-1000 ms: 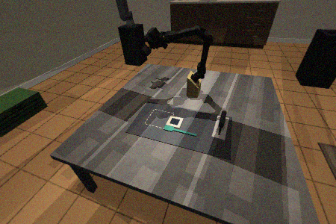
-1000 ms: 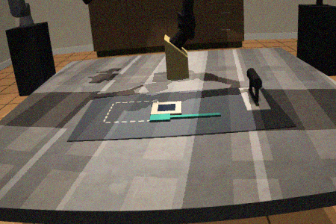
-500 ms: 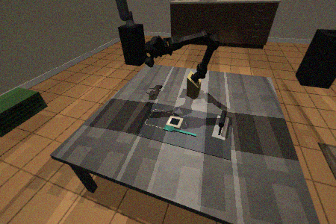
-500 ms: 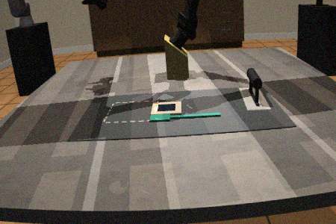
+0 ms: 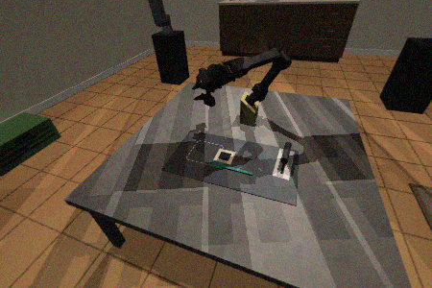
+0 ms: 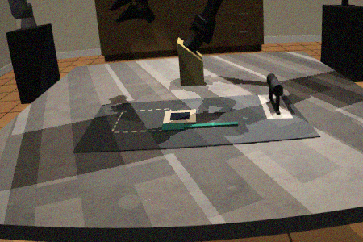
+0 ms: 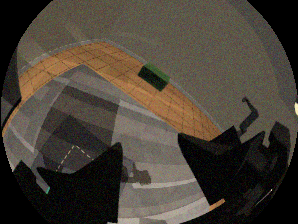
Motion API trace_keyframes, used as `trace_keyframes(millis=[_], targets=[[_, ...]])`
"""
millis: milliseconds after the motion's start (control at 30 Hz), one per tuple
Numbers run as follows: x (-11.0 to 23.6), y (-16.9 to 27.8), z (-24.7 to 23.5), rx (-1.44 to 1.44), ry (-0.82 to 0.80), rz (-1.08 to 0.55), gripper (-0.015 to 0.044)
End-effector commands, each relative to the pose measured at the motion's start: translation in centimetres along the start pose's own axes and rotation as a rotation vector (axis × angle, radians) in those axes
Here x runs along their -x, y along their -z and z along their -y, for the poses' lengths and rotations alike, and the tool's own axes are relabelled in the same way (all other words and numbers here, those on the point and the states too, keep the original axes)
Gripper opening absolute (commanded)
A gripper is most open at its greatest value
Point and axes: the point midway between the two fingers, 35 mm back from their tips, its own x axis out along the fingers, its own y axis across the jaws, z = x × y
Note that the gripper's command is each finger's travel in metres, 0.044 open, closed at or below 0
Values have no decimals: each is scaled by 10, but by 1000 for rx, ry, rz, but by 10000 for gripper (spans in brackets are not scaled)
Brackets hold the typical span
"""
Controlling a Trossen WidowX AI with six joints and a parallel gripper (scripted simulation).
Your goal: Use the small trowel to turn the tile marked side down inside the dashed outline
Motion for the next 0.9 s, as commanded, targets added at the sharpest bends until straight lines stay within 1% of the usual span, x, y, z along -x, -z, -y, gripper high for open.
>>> trace_keyframes(millis=[0, 233, 467, 667, 867], targets=[[22, 5, -51, 59, -118, -8, 270], [67, 31, -134, 170, -319, -53, 270], [121, 75, -204, 285, -507, -133, 270], [171, 124, -250, 385, -654, -228, 270], [225, 181, -281, 487, -784, -347, 270]])
